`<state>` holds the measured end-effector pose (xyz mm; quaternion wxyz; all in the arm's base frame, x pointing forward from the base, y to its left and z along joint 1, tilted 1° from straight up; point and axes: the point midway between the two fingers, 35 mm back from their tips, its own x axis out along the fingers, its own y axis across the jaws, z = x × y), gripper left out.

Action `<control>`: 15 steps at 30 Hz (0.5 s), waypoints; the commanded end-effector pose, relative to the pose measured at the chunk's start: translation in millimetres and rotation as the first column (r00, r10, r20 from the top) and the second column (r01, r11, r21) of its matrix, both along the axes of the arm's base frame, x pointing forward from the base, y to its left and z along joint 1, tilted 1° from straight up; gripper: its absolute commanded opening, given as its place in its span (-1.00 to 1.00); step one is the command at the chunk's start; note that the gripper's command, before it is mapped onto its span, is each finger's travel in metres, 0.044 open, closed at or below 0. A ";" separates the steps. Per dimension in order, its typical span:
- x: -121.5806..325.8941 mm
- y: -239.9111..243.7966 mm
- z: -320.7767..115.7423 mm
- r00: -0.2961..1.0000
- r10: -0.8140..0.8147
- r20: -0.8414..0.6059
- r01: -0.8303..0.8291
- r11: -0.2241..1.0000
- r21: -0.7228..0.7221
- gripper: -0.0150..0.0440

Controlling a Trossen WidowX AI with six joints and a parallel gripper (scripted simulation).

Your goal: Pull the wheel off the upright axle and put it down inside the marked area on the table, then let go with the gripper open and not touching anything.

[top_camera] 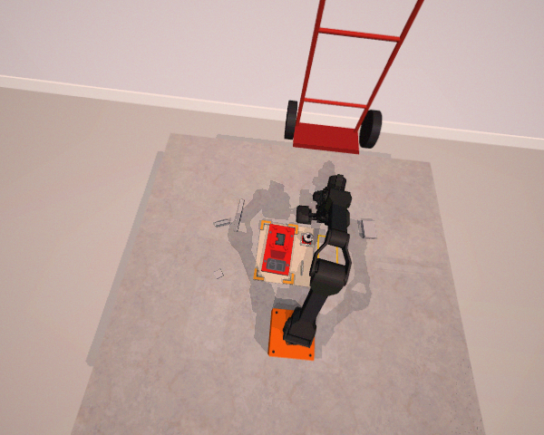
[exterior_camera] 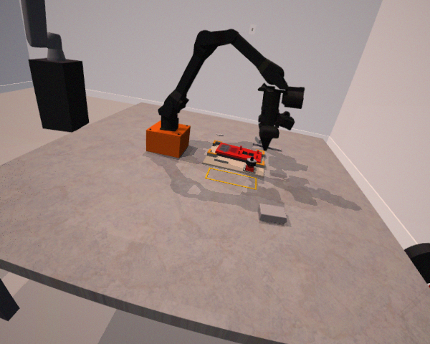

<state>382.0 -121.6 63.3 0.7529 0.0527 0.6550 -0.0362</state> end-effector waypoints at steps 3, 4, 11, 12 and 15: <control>-18.7 29.7 -10.5 0.991 -0.026 -0.130 0.025 1.000 -0.012 0.53; -18.7 29.7 -10.5 0.991 -0.026 -0.130 0.025 1.000 -0.012 0.53; -24.0 22.4 -10.6 0.991 -0.026 -0.130 0.025 1.000 -0.013 0.53; -24.4 21.9 -10.6 0.991 -0.026 -0.130 0.025 1.000 -0.013 0.53; -24.4 21.9 -10.6 0.991 -0.026 -0.130 0.025 1.000 -0.013 0.53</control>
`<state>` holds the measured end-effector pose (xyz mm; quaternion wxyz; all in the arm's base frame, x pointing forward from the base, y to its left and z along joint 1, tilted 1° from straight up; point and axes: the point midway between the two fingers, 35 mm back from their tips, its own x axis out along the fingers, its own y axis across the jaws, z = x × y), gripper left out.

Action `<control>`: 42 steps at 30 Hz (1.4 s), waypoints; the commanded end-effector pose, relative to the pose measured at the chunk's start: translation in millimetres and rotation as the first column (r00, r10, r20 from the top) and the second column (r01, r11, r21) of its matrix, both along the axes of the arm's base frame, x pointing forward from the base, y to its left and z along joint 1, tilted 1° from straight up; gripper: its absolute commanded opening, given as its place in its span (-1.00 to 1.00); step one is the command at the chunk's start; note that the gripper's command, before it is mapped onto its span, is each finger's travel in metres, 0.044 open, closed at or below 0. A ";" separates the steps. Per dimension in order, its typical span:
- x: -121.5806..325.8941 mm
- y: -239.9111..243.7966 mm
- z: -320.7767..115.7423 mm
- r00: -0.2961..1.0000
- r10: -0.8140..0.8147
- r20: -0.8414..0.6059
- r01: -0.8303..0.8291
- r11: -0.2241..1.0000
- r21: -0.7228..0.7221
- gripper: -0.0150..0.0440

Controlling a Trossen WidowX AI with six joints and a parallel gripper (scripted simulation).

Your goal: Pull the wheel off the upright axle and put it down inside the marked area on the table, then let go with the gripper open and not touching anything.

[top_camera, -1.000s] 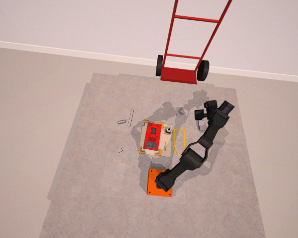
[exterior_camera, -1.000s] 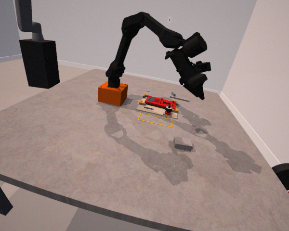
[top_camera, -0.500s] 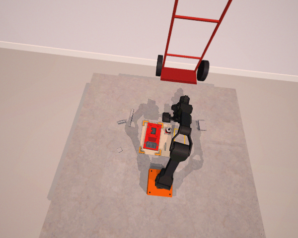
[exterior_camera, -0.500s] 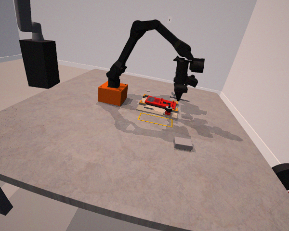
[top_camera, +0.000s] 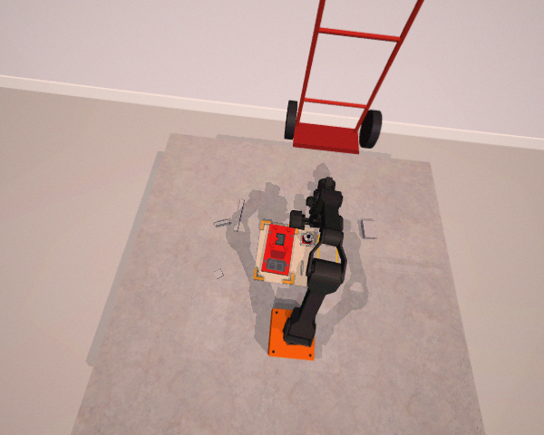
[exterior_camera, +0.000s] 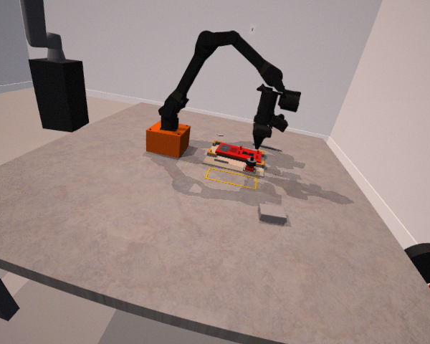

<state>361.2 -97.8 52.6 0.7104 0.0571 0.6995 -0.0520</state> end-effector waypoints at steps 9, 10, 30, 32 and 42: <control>-1.7 -2.0 -49.6 1.000 0.003 -0.007 -0.003 1.000 -0.004 0.53; -2.3 -1.6 -59.7 1.000 0.003 -0.007 -0.003 1.000 -0.004 0.53; -6.2 1.1 -71.3 1.000 0.001 -0.020 -0.001 1.000 0.005 -0.10; -6.2 1.1 -71.0 1.000 0.001 -0.020 -0.001 1.000 0.005 -0.28; -6.1 1.1 -68.0 1.000 0.002 -0.019 -0.001 1.000 0.004 -0.49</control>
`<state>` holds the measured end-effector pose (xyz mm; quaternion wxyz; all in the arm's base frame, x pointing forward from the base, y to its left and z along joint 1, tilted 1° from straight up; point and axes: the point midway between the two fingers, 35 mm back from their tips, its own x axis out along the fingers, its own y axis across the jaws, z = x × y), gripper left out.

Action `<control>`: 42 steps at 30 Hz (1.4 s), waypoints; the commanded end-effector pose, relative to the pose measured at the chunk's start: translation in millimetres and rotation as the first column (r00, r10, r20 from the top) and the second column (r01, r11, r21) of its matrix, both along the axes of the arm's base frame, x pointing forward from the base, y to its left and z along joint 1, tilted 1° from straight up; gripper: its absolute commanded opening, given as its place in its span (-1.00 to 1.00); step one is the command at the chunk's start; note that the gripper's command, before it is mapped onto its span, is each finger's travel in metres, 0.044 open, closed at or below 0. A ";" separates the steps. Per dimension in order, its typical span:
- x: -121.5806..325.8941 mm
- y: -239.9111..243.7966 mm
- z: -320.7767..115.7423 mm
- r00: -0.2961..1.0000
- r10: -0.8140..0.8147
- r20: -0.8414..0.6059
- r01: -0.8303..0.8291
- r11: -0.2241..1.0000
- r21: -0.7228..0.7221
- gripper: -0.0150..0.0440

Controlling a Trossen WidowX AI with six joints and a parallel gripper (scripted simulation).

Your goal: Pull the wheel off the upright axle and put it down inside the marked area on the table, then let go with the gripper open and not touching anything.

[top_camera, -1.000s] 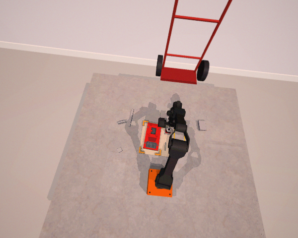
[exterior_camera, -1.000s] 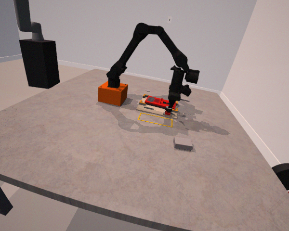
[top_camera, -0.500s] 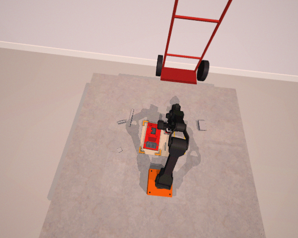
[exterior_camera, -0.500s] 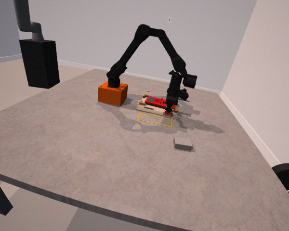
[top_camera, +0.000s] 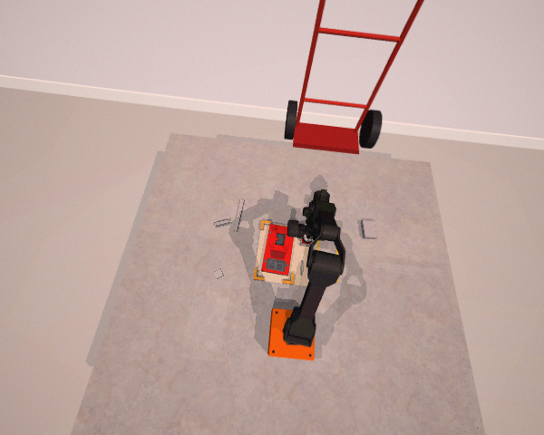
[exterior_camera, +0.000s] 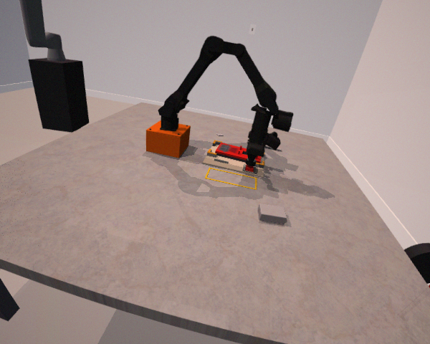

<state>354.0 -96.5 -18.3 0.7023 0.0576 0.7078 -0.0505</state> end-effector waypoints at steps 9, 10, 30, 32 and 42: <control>1.2 -0.3 5.9 1.000 0.000 0.005 0.000 1.000 -0.001 -0.49; 1.2 -0.3 6.2 1.000 0.000 0.005 0.000 1.000 -0.001 -0.49; 1.4 -0.4 12.8 1.000 0.000 0.007 0.000 1.000 -0.003 -0.49; 1.4 -0.4 13.4 1.000 0.000 0.008 0.000 1.000 -0.003 -0.49; 1.4 -0.4 16.8 1.000 0.000 0.009 0.000 1.000 -0.004 -0.49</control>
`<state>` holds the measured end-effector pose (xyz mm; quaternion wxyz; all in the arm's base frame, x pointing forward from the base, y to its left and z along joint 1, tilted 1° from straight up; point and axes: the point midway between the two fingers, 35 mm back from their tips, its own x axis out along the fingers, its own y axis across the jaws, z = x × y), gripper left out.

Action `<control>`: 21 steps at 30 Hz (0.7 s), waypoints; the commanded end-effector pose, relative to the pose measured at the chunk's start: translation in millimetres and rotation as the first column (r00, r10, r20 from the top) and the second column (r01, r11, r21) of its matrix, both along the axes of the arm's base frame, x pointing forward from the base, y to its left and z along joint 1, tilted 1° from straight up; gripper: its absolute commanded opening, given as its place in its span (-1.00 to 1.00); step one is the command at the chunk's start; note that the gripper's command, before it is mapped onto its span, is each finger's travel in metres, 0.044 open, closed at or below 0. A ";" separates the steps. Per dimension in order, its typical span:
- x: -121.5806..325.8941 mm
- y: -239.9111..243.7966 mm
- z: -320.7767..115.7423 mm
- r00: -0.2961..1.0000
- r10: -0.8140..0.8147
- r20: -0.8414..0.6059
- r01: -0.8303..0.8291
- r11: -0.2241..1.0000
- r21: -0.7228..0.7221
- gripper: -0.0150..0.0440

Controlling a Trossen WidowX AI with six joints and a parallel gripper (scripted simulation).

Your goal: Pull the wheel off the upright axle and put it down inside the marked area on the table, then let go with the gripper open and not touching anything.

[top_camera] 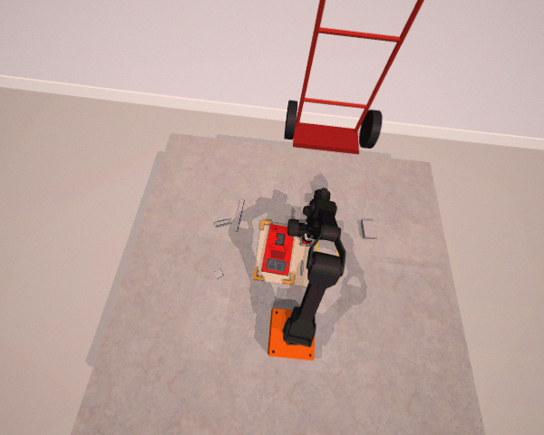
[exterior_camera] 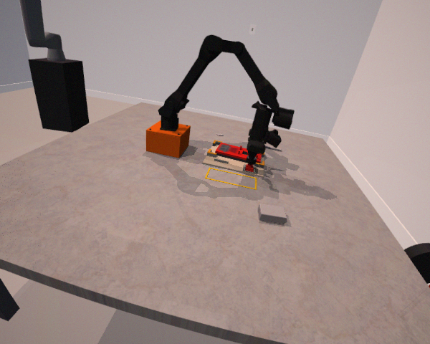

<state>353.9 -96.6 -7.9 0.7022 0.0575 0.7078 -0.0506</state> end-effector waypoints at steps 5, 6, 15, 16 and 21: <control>1.5 -0.4 8.0 1.000 0.001 0.010 0.000 1.000 -0.004 -0.49; 1.5 -0.4 8.3 1.000 0.001 0.010 0.000 1.000 -0.004 -0.49; 1.5 -0.4 11.3 1.000 0.001 0.011 -0.001 1.000 -0.005 -0.49; 1.5 -0.4 11.6 1.000 0.001 0.011 -0.001 1.000 -0.005 -0.49; 1.4 -0.4 13.3 1.000 0.001 0.011 -0.001 1.000 -0.005 -0.49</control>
